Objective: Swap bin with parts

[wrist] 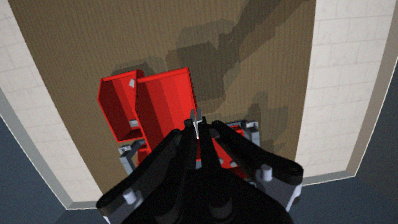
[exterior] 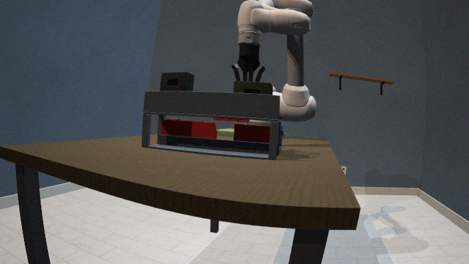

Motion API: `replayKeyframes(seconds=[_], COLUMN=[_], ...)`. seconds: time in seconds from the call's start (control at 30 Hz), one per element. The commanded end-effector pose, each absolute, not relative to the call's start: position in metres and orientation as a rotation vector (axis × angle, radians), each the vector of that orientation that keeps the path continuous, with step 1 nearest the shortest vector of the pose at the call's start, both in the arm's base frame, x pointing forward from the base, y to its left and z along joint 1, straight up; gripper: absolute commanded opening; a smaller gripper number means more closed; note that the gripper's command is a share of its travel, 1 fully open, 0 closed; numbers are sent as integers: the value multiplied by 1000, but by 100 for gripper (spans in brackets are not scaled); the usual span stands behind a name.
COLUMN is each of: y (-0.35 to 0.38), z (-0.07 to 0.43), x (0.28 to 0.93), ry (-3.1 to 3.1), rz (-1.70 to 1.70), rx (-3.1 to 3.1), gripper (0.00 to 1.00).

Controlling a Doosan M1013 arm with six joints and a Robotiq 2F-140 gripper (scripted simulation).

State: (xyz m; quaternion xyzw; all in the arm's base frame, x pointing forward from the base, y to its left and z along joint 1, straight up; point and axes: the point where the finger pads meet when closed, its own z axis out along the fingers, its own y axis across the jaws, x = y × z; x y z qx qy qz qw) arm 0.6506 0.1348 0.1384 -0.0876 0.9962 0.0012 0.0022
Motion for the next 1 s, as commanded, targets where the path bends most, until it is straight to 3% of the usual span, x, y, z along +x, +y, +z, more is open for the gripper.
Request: replayKeyframes(seconds=[0.0,0.27,0.97], y=[135,144,259], z=[139,139,139], x=[651,647,600], ry=[3125,3125,3125], rz=[4,4,4], rx=[-275,-275,-275], gripper=[10,10,10])
